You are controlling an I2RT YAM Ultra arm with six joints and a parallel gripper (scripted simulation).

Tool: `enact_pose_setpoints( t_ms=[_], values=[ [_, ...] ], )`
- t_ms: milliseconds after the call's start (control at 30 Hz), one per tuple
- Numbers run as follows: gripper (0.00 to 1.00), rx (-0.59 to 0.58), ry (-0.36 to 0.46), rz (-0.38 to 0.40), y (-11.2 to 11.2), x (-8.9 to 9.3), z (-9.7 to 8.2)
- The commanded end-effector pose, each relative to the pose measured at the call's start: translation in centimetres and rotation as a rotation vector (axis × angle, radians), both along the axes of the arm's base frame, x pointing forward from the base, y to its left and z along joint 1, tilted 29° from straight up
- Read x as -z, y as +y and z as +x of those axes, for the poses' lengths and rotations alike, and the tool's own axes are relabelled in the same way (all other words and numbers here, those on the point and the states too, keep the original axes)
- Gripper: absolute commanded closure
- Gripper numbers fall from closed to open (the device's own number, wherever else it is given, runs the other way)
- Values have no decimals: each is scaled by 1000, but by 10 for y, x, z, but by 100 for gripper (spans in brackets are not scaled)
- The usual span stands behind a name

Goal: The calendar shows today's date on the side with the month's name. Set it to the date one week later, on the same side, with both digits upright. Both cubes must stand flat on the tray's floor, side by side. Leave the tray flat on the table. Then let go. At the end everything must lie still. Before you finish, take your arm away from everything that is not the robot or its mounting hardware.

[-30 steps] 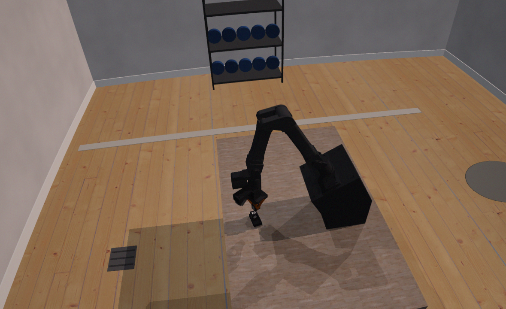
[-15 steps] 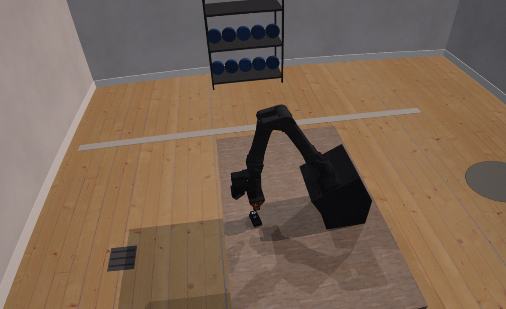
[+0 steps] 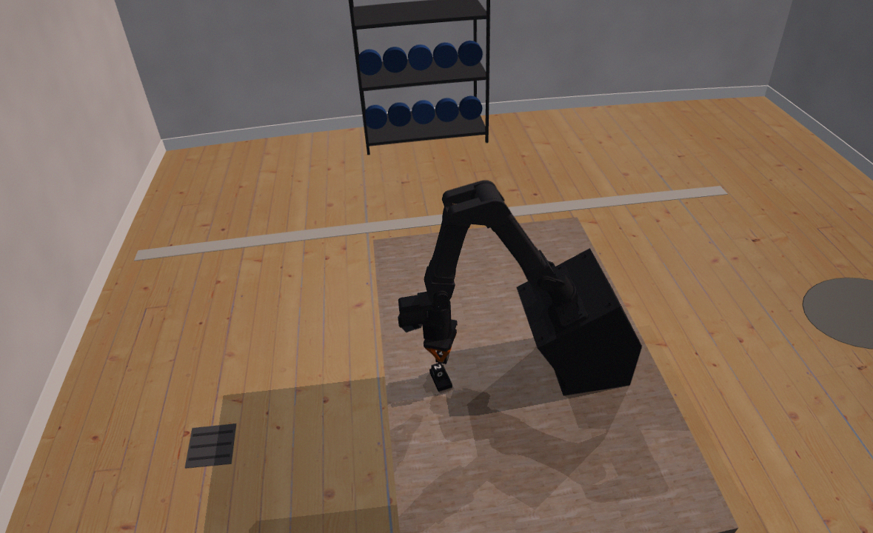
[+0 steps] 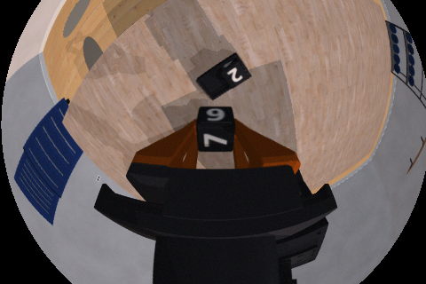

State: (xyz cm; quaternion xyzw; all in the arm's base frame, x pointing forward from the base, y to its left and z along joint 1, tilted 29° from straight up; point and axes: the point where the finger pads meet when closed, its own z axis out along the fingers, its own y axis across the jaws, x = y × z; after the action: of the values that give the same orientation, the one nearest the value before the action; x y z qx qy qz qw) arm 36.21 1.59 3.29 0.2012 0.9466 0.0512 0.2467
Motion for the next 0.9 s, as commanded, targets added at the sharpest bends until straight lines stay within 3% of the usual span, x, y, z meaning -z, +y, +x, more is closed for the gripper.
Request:
enact_pose_setpoints(
  t_ms=[0,367,467,667,867],
  values=[
    [74,166,-13,94,0,-4,1],
    [74,504,-13,286,0,-4,1],
    [74,519,-13,295,0,-4,1],
    [74,728,-13,413,-1,-5,1],
    [74,815,-13,462,-1,-5,1]
  ],
)
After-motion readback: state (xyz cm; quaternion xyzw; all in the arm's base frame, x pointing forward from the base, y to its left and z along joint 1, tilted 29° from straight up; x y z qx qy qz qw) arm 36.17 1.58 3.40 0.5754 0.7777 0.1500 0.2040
